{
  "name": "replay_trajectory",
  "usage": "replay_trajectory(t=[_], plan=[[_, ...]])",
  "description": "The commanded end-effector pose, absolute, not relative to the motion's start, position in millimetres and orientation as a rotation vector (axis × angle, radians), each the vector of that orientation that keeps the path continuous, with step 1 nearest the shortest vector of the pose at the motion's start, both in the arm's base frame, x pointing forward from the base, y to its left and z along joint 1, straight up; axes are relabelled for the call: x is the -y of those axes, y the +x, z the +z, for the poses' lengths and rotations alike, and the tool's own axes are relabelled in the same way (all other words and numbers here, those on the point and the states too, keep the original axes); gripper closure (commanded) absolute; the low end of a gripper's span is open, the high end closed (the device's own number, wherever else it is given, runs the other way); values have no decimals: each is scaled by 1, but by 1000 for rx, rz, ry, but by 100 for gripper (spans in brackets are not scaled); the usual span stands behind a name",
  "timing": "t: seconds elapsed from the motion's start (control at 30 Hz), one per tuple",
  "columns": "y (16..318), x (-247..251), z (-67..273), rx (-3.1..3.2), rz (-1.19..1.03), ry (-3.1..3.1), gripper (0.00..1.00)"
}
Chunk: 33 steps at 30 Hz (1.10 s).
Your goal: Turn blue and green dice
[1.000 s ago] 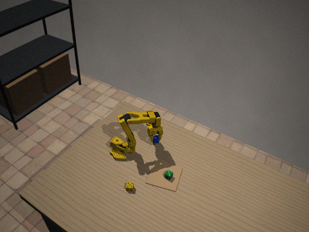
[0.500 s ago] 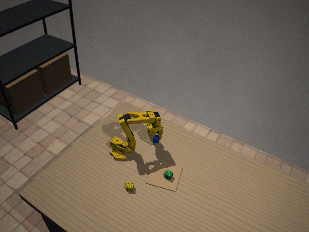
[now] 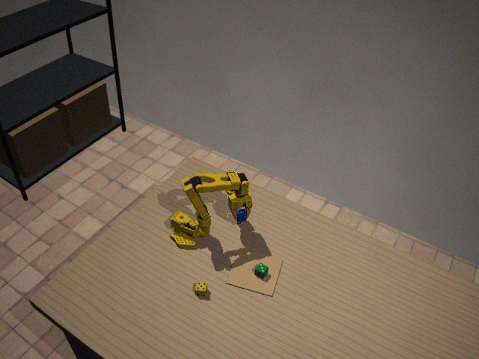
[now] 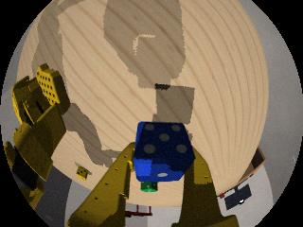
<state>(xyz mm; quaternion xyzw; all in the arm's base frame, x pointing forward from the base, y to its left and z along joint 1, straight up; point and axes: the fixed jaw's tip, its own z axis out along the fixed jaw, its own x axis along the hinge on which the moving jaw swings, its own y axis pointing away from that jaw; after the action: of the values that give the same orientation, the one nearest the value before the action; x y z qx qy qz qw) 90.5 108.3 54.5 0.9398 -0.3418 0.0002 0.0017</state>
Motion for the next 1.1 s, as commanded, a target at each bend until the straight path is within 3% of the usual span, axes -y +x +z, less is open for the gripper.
replay_trajectory(t=[0.0, 1.07], plan=[[92, -112, 59, 1067, 23, 2997, 100], [92, -113, 47, 1067, 23, 2997, 100]])
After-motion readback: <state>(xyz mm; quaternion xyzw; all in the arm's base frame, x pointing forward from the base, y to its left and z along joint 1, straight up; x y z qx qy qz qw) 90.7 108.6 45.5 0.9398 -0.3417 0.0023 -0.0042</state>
